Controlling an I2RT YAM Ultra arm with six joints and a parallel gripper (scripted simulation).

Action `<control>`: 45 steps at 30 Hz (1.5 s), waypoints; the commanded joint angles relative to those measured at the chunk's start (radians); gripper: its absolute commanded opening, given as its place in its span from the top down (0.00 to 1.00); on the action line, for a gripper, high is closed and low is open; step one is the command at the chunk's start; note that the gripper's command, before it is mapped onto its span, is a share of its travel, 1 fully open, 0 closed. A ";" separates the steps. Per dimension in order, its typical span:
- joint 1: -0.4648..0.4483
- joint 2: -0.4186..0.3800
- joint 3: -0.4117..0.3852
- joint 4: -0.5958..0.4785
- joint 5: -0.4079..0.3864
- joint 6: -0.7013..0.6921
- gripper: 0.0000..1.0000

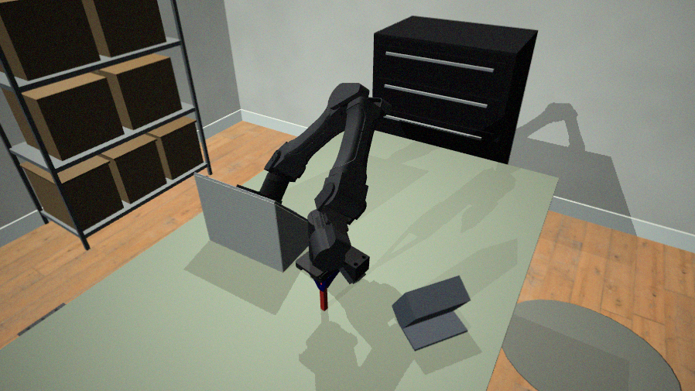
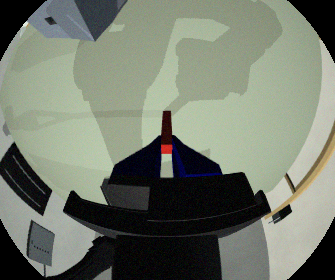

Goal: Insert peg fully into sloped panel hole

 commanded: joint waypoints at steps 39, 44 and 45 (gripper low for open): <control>-0.089 -0.149 0.084 -0.189 0.116 -0.088 1.00; -0.057 -0.182 0.060 -0.158 0.135 -0.079 1.00; -0.057 -0.182 0.060 -0.158 0.135 -0.079 1.00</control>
